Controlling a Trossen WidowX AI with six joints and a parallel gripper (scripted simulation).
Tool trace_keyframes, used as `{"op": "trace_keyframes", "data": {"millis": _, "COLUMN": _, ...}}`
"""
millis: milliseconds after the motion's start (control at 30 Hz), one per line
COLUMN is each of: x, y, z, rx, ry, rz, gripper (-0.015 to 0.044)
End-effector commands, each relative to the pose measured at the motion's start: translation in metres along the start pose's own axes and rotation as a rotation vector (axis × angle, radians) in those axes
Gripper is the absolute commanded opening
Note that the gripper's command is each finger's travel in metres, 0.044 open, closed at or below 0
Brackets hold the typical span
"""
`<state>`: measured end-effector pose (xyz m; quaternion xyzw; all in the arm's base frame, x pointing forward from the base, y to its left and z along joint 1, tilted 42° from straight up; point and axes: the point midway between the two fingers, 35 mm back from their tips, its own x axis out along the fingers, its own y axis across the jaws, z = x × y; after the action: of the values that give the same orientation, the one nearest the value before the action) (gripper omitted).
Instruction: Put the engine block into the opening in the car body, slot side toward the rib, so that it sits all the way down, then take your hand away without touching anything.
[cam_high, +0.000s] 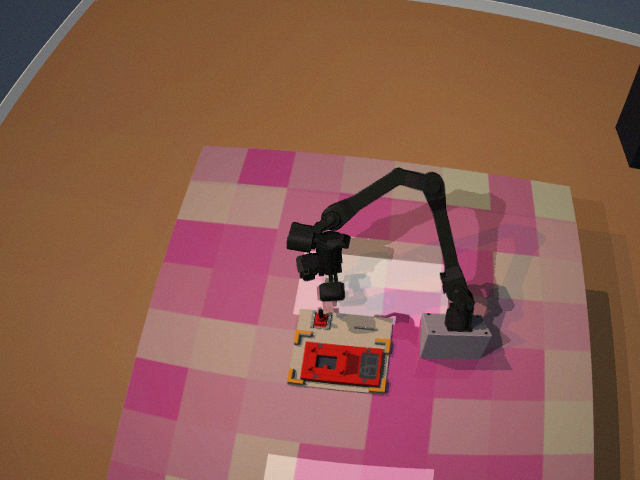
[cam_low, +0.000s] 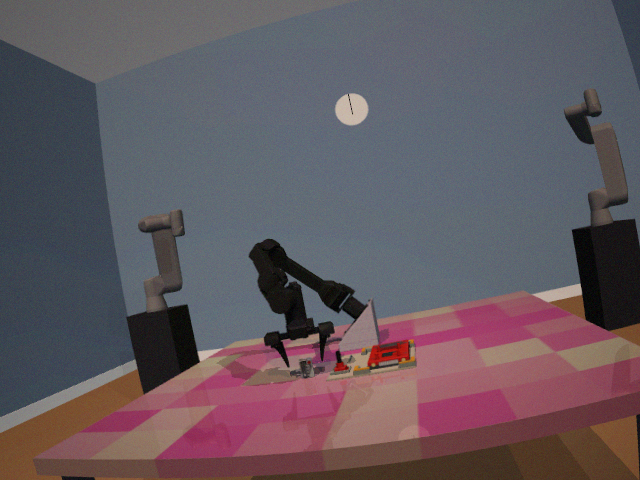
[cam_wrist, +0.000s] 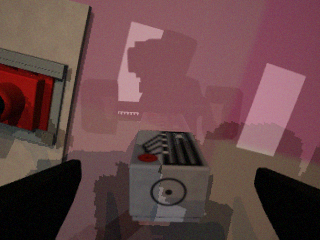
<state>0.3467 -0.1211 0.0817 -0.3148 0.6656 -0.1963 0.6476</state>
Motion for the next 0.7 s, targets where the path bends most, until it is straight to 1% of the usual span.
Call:
{"op": "trace_keyframes", "data": {"millis": 0, "x": 0.01, "y": 0.001, "z": -0.004, "rx": -0.007, "ry": 0.011, "rz": 0.001, "gripper": 0.044}}
{"op": "trace_keyframes", "data": {"millis": 367, "x": 0.025, "y": 0.001, "z": -0.005, "rx": -0.007, "ry": 0.011, "rz": 0.0, "gripper": 0.044}}
{"op": "trace_keyframes", "data": {"millis": 667, "x": 0.025, "y": 0.001, "z": -0.005, "rx": -0.007, "ry": 0.011, "rz": 0.0, "gripper": 0.0204}}
